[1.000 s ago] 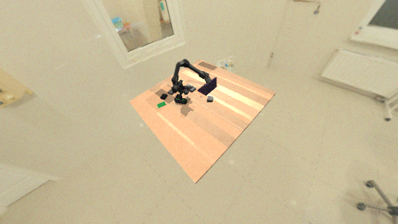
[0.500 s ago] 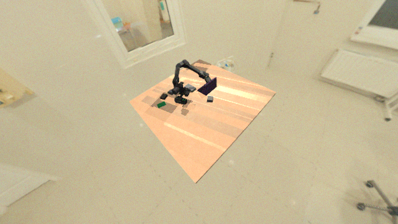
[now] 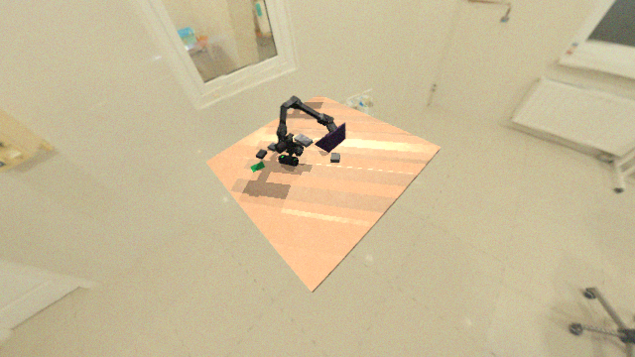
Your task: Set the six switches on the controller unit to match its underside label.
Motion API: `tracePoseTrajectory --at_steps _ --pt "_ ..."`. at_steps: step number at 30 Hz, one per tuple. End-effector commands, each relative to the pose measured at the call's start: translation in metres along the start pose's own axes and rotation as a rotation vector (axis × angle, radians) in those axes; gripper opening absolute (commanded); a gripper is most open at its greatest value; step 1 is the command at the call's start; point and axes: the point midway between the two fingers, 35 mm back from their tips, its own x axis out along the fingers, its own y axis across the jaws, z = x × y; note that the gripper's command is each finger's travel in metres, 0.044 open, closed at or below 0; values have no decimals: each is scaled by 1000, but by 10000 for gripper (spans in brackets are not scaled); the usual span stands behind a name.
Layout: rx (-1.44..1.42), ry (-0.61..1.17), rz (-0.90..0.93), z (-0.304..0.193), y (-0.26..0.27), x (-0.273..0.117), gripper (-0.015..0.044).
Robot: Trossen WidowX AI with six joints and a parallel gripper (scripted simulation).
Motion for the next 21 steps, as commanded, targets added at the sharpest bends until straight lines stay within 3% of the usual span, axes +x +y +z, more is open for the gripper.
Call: tracePoseTrajectory --at_steps 1,3,7,21 --pt "-9 6 6 1 1 7 440" --pt "-9 6 6 1 1 8 440" --pt "-9 6 6 1 1 8 335" --pt "-9 6 6 1 1 8 242"
